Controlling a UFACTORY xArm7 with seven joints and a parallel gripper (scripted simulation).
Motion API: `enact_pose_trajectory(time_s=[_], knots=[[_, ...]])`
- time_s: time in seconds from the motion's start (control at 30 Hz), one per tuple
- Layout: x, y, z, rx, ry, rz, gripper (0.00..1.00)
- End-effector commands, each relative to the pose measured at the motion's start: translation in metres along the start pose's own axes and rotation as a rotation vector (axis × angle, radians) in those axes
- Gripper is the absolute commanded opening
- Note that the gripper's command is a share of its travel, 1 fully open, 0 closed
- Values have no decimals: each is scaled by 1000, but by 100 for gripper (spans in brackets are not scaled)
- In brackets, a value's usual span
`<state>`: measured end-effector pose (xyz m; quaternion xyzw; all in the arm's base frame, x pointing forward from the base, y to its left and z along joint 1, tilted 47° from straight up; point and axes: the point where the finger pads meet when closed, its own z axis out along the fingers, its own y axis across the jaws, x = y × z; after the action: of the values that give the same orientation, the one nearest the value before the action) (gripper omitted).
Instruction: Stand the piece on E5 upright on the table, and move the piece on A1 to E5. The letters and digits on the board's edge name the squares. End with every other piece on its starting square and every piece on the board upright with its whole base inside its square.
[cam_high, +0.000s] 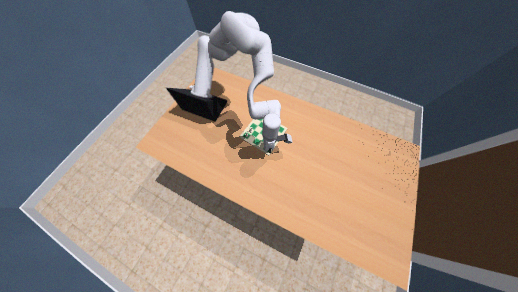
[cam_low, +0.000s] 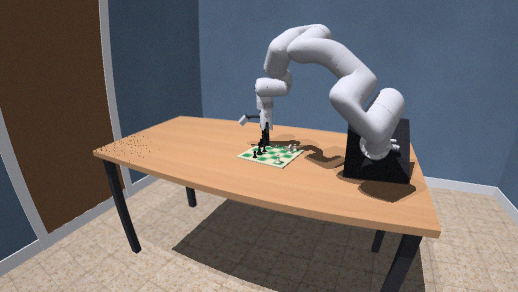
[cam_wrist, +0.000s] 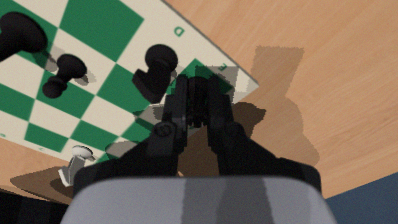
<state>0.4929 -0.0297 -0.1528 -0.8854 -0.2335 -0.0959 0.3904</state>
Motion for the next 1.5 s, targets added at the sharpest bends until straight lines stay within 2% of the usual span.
enact_pose_trajectory(time_s=[0.0,0.5,0.63,0.7,0.93,1.07,1.47], knots=[[0,2,-3,-5,2,0,0],[0,2,-6,-5,2,0,0],[0,2,-25,-5,2,0,0],[0,2,-25,-5,2,0,0],[0,1,-77,-5,2,0,0],[0,1,-97,-5,2,0,0],[0,1,-103,-5,2,0,0]])
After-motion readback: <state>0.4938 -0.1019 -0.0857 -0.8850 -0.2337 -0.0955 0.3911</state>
